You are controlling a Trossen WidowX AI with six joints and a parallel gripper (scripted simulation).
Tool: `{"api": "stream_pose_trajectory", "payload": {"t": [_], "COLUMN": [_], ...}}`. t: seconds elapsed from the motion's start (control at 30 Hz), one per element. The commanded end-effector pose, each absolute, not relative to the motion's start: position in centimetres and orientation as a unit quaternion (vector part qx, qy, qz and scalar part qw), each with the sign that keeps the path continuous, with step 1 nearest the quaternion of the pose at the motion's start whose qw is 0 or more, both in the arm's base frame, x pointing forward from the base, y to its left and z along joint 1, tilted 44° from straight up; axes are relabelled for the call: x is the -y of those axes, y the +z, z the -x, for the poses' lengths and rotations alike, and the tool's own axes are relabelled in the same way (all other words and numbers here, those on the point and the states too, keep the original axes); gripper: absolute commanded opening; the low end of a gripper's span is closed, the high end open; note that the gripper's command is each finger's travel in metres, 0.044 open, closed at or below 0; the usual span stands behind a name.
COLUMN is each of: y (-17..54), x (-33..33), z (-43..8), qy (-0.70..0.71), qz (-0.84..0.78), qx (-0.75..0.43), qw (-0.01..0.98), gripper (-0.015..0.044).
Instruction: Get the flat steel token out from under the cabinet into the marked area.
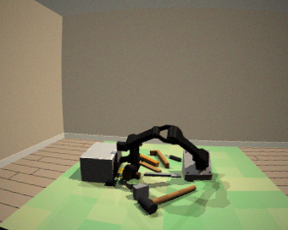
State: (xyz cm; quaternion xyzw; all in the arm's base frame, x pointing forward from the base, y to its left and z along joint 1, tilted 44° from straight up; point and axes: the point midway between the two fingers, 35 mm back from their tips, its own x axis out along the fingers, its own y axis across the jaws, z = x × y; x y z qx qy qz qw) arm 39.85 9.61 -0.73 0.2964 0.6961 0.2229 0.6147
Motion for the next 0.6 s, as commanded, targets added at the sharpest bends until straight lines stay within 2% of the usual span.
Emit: {"api": "stream_pose_trajectory", "payload": {"t": [0.0, 0.57], "y": [-0.8, -0.5], "x": [-9.6, -9.8], "z": [-39.3, -37.9], "qy": [0.223, 0.223], "qz": [-0.295, -0.296], "qx": [-0.698, -0.698], "qw": [0.613, 0.613], "gripper": [0.0, 0.0]}}
